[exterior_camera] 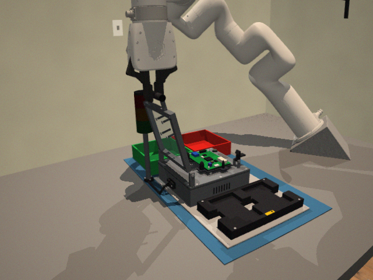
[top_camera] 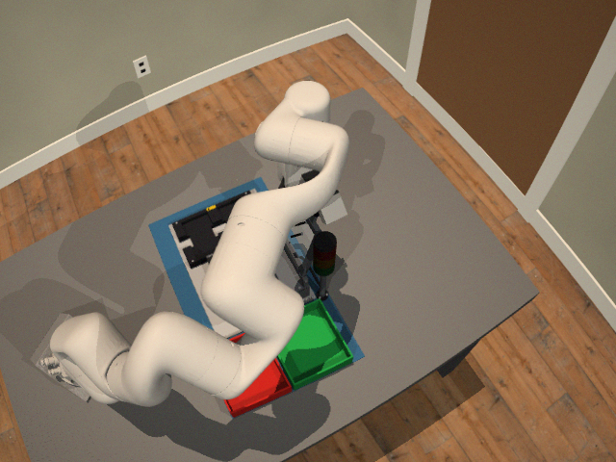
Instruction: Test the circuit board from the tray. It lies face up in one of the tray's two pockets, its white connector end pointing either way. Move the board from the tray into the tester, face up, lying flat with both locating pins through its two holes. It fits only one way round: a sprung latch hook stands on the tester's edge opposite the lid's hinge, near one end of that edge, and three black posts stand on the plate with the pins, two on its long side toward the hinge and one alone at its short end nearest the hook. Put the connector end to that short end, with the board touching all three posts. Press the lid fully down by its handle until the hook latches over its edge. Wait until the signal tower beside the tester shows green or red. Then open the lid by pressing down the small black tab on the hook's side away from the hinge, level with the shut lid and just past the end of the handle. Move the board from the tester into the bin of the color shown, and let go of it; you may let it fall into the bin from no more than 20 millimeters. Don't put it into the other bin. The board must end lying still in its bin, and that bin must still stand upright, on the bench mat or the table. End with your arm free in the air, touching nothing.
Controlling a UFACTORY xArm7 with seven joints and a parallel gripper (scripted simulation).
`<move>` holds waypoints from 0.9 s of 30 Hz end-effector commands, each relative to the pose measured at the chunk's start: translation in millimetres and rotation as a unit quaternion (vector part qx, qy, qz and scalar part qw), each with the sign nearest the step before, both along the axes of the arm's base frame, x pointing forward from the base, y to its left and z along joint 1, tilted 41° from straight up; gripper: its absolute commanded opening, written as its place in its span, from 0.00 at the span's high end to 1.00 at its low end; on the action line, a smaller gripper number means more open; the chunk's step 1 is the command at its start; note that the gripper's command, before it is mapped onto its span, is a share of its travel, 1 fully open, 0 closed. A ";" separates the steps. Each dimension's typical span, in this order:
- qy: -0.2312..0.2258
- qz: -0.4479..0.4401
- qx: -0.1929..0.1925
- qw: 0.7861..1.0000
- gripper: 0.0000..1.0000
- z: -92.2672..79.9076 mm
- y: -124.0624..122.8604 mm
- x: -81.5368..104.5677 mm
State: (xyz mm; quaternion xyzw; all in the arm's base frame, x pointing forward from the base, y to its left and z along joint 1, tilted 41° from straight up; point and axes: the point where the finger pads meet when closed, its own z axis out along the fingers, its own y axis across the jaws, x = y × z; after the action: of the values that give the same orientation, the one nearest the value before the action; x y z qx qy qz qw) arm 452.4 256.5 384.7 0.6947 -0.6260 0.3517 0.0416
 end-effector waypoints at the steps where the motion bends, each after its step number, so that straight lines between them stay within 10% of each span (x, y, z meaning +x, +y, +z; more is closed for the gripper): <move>1: -0.001 0.002 0.001 1.000 1.00 1.4 1.6 -0.7; 27: -0.001 0.002 0.001 1.000 1.00 -0.3 0.8 -8.5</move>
State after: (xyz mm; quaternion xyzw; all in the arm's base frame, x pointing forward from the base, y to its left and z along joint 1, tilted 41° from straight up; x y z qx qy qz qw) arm 448.1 256.2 384.0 0.6947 -0.6261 0.3518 0.0412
